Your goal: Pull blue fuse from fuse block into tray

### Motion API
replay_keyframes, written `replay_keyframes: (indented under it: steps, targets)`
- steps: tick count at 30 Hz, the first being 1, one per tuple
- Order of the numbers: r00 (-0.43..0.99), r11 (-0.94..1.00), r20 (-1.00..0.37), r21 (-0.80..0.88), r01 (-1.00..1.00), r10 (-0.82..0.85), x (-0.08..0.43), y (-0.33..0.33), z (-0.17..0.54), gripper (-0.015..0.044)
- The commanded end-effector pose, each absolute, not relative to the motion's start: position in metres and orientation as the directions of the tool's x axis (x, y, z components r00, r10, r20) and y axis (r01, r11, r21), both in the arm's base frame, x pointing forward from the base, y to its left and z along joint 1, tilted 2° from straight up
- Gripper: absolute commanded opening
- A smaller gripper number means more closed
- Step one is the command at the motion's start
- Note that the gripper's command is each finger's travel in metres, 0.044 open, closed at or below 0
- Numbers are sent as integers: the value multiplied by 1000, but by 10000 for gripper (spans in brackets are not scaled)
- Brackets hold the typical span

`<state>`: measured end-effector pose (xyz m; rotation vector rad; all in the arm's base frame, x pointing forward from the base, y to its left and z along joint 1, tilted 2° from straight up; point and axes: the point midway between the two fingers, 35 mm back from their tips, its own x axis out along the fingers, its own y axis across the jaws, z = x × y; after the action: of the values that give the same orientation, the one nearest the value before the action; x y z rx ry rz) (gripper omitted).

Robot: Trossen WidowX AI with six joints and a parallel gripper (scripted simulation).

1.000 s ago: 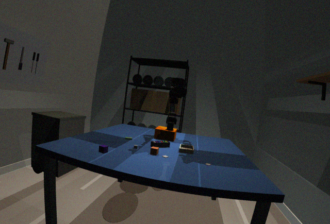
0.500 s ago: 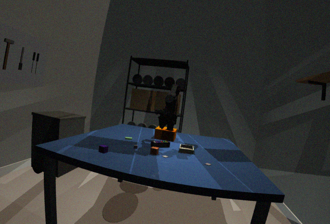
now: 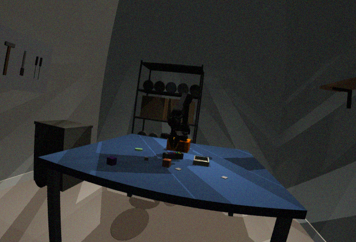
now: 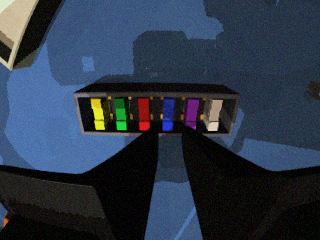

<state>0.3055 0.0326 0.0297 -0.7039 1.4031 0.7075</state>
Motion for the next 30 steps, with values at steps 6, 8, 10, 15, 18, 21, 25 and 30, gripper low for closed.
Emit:
replay_keyframes:
  steps: [6,8,10,15,18,21,25,30]
  targets:
    - [41,623,-999,-14,-782,29,307,33,24,74]
    - [41,623,-999,-14,-782,29,307,33,22,74]
    - [41,623,-999,-14,-782,29,307,32,20,74]
    - [41,623,-999,-14,-782,29,307,32,15,74]
    - [41,623,-999,-14,-782,29,307,32,12,74]
    - [41,623,-999,-14,-782,29,306,32,9,74]
    - [40,623,-999,-14,-782,29,306,31,5,74]
    - [40,623,-999,-13,-782,29,306,31,1,74]
